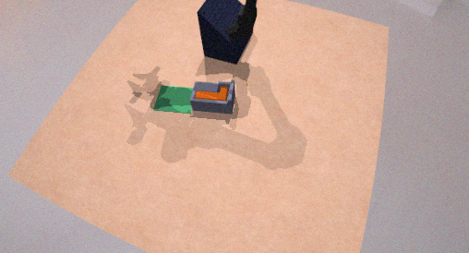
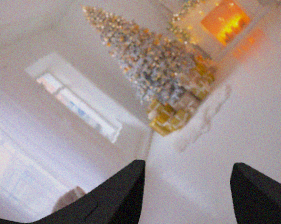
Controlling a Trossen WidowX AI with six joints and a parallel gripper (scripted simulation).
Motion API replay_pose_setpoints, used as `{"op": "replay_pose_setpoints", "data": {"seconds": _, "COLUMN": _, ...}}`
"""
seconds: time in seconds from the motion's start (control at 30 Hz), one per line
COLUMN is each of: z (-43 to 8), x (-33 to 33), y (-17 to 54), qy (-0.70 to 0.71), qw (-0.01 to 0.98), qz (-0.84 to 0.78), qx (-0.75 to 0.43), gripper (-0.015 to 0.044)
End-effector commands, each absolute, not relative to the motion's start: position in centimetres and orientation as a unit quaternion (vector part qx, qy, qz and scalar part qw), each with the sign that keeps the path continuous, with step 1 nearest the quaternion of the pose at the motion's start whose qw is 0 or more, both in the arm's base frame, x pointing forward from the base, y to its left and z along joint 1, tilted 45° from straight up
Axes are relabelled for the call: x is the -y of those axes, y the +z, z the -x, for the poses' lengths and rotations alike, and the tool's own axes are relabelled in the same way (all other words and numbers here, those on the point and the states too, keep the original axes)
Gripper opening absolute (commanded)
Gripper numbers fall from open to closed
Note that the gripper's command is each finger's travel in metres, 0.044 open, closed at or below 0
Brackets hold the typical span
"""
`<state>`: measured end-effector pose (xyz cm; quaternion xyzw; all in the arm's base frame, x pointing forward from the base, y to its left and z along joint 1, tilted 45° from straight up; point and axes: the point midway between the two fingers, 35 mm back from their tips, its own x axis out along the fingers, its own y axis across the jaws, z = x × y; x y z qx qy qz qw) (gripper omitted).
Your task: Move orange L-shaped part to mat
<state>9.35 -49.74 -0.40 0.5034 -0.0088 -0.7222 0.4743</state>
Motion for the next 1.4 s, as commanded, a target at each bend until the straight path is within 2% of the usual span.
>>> {"op": "replay_pose_setpoints", "data": {"seconds": 0.0, "z": -15.6, "x": 45.3, "y": -0.6, "qy": -0.653, "qw": 0.553, "qz": -0.498, "qx": -0.14, "gripper": 0.018}}
{"op": "replay_pose_setpoints", "data": {"seconds": 0.23, "z": -24.7, "x": 34.8, "y": -0.4, "qy": -0.462, "qw": 0.669, "qz": -0.446, "qx": -0.375, "gripper": 0.018}}
{"op": "replay_pose_setpoints", "data": {"seconds": 0.47, "z": -29.4, "x": 21.9, "y": 1.3, "qy": -0.204, "qw": 0.732, "qz": -0.356, "qx": -0.544, "gripper": 0.018}}
{"op": "replay_pose_setpoints", "data": {"seconds": 0.7, "z": -29.4, "x": 8.5, "y": 4.6, "qy": 0.083, "qw": 0.731, "qz": -0.256, "qx": -0.627, "gripper": 0.018}}
{"op": "replay_pose_setpoints", "data": {"seconds": 0.93, "z": -25.6, "x": -2.9, "y": 9.4, "qy": 0.354, "qw": 0.678, "qz": -0.171, "qx": -0.622, "gripper": 0.018}}
{"op": "replay_pose_setpoints", "data": {"seconds": 1.2, "z": -25.1, "x": -3.7, "y": 9.9, "qy": 0.375, "qw": 0.671, "qz": -0.165, "qx": -0.618, "gripper": 0.018}}
{"op": "replay_pose_setpoints", "data": {"seconds": 1.37, "z": -25.2, "x": -6.1, "y": 7.4, "qy": 0.374, "qw": 0.672, "qz": -0.164, "qx": -0.618, "gripper": 0.018}}
